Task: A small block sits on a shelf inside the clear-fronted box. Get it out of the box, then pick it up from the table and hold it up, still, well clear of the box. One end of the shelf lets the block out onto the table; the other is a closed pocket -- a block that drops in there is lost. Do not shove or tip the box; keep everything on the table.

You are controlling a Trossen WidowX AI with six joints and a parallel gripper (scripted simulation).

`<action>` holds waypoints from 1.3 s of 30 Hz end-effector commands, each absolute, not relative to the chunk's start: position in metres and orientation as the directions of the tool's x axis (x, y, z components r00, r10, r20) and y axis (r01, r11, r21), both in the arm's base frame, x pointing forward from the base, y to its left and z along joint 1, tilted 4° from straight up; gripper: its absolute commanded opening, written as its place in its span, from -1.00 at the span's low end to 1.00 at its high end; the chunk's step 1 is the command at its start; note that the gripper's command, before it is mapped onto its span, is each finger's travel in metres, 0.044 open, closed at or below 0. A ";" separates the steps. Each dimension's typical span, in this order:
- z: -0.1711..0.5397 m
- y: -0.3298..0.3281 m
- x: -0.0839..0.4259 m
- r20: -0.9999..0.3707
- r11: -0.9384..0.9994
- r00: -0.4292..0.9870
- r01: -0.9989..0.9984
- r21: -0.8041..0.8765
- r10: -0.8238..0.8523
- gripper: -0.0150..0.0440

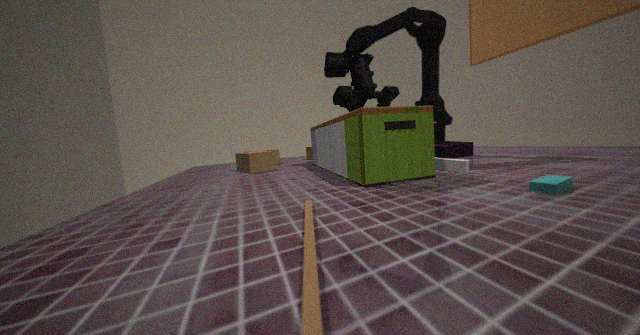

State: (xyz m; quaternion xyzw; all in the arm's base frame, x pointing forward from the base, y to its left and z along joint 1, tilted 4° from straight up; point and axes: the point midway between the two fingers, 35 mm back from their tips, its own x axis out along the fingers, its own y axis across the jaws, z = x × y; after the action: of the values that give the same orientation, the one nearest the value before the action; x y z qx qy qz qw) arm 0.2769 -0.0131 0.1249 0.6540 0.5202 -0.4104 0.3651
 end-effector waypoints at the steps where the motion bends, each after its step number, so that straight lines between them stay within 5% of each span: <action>1: 0.119 -0.012 0.276 -0.914 -0.196 0.121 0.980 0.047 0.386 0.86; 39: 0.091 0.018 0.279 -0.915 -0.193 0.119 0.980 0.047 0.385 0.86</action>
State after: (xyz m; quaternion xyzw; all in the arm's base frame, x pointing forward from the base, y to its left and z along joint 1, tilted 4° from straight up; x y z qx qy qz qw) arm 0.2775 0.0122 0.0904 0.6537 0.5219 -0.4110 0.3625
